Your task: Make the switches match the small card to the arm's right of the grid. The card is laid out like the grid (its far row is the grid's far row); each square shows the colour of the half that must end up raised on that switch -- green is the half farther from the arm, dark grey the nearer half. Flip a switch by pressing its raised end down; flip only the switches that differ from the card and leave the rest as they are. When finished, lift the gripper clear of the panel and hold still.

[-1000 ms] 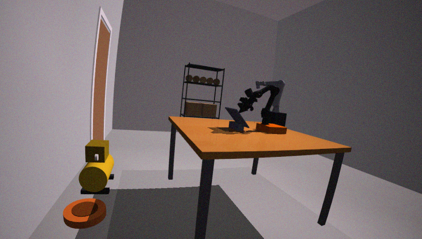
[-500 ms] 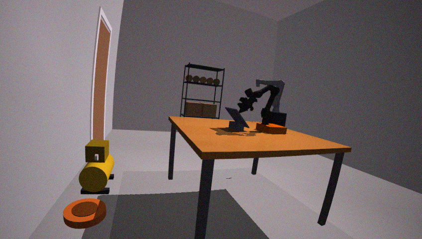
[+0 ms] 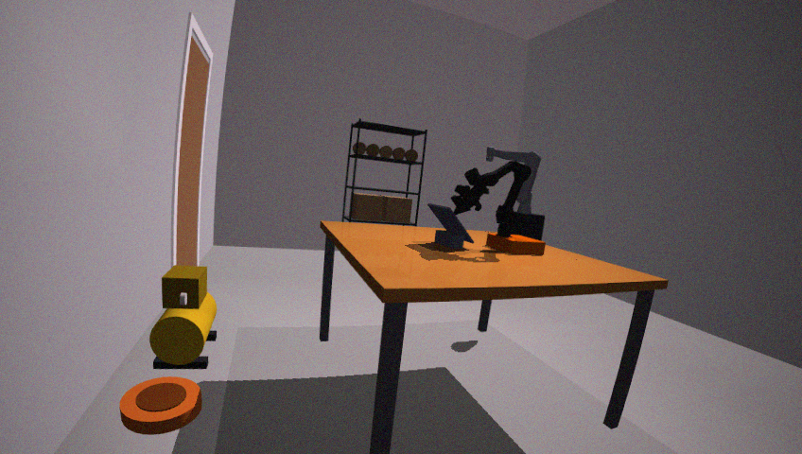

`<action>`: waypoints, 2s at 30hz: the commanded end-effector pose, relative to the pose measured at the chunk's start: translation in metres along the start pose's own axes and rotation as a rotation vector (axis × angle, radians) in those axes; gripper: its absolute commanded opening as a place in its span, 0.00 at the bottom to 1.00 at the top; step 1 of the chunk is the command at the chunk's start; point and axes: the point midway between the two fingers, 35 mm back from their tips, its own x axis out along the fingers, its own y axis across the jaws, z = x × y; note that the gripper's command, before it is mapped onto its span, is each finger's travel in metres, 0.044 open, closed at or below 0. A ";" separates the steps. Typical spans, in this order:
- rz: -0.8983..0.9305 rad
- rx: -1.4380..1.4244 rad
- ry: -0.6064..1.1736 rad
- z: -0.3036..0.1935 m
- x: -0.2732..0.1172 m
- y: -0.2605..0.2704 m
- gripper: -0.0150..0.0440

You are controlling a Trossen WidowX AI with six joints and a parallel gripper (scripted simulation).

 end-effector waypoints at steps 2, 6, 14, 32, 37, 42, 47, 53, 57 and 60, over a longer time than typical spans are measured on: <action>-0.002 0.000 -0.001 0.000 0.001 0.000 0.25; -0.002 0.000 -0.001 0.000 0.001 0.000 0.25; -0.002 0.000 -0.001 0.000 0.002 0.000 0.25; -0.002 0.000 0.027 0.003 -0.059 0.000 0.25; -0.002 0.000 0.028 0.002 -0.061 -0.001 0.25; -0.003 -0.001 0.028 0.002 -0.061 -0.023 0.25; -0.003 -0.001 0.002 0.001 -0.028 -0.023 0.25; -0.003 -0.001 0.000 0.001 -0.023 -0.023 0.25; -0.003 -0.001 0.000 0.000 -0.016 -0.023 0.25; -0.003 -0.001 0.000 0.000 -0.014 -0.023 0.25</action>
